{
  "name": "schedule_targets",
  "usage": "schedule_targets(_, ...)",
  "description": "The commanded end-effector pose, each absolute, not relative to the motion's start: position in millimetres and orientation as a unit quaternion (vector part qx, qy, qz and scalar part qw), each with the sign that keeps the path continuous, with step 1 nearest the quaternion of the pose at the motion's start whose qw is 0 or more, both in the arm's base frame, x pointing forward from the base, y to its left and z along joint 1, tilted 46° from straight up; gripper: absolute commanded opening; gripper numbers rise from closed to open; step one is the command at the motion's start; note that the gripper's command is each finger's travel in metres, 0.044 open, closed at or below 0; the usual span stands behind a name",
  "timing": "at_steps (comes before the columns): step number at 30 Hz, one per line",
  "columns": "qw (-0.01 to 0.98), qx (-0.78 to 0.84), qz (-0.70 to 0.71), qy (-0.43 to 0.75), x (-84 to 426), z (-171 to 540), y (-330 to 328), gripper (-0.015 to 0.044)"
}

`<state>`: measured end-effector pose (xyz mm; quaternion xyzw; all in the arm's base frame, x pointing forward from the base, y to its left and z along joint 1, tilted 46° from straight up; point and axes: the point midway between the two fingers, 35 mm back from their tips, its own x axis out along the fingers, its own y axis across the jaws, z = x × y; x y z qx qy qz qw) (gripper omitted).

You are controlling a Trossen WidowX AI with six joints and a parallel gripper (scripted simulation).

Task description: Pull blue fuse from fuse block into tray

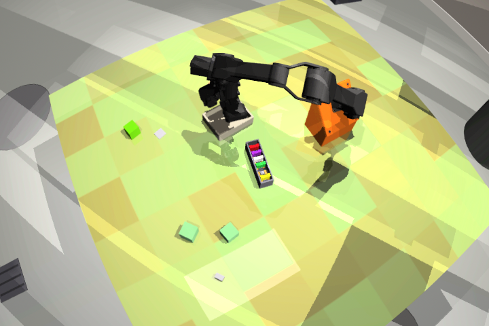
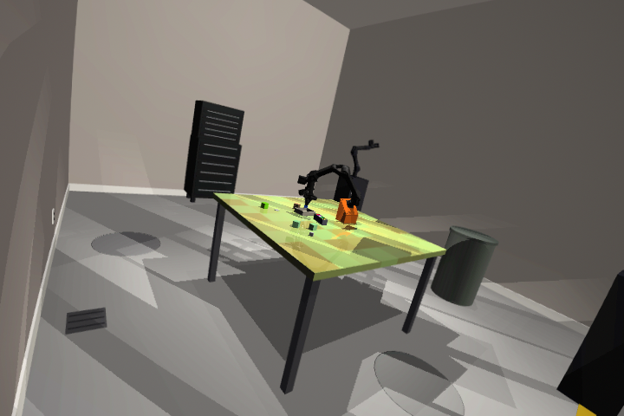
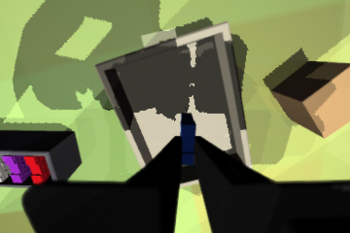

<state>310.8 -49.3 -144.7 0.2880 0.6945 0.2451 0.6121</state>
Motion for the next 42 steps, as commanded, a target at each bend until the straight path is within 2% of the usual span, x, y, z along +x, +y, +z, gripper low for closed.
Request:
schedule_targets(1,0.610,0.292,0.245,0.695,309.0,-149.4,-44.1,0.0000)
schedule_targets(3,0.610,0.292,0.245,0.695,309.0,-149.4,-44.1,0.0000)
schedule_targets(16,0.611,0.288,0.245,0.695,310.3,-145.0,-48.8,0.0330)
schedule_targets(20,0.610,0.291,0.245,0.695,312.5,-121.2,-72.8,0.0330)
schedule_targets(42,0.609,0.294,0.244,0.695,312.5,-122.5,-70.8,0.0330)
